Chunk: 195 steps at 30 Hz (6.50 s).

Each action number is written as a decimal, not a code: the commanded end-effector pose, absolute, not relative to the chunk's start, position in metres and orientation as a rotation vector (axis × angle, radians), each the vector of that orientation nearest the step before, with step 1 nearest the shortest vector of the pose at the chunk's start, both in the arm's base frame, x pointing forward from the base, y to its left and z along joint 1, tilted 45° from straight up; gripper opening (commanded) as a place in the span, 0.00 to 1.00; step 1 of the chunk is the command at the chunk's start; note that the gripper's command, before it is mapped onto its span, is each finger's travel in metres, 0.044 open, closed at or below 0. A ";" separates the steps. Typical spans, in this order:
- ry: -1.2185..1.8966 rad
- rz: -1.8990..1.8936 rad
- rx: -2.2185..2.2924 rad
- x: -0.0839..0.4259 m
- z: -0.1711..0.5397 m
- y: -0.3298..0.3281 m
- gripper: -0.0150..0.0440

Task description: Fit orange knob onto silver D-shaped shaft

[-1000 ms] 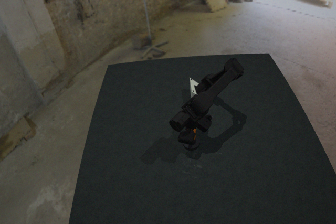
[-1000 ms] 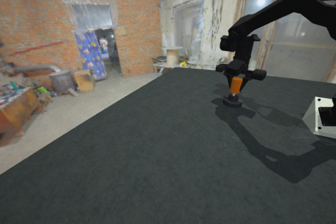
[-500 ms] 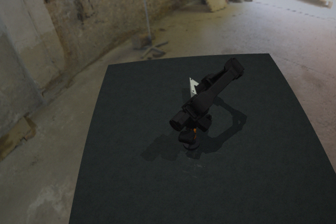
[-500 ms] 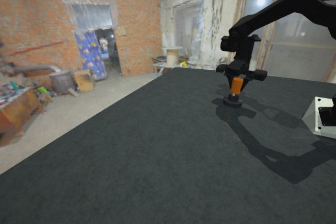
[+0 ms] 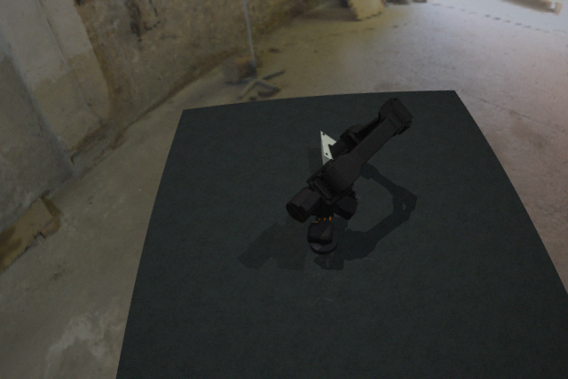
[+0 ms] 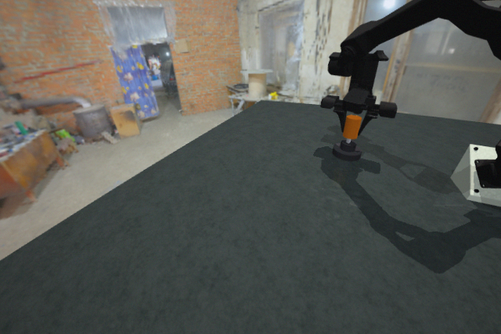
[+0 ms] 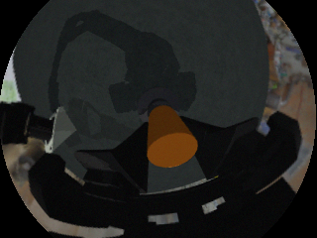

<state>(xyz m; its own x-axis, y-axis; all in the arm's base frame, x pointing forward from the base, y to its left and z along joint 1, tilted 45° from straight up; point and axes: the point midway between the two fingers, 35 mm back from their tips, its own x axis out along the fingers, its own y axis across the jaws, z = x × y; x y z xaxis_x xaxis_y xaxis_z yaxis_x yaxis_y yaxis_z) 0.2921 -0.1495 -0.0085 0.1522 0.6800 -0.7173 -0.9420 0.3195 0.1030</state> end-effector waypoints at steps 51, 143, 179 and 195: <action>0.631 1.298 -0.594 0.290 -0.010 -0.150 0.25; 0.357 1.440 -0.934 0.291 -0.010 -0.146 0.25; 0.209 1.498 -1.102 0.291 -0.007 -0.151 0.25; 0.209 1.498 -1.102 0.292 -0.010 -0.147 0.25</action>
<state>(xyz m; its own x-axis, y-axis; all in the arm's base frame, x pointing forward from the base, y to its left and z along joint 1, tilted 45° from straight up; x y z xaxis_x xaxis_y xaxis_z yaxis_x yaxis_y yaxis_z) 0.2920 -0.1469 -0.0106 0.1509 0.6806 -0.7170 -0.8485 -0.2830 -0.4472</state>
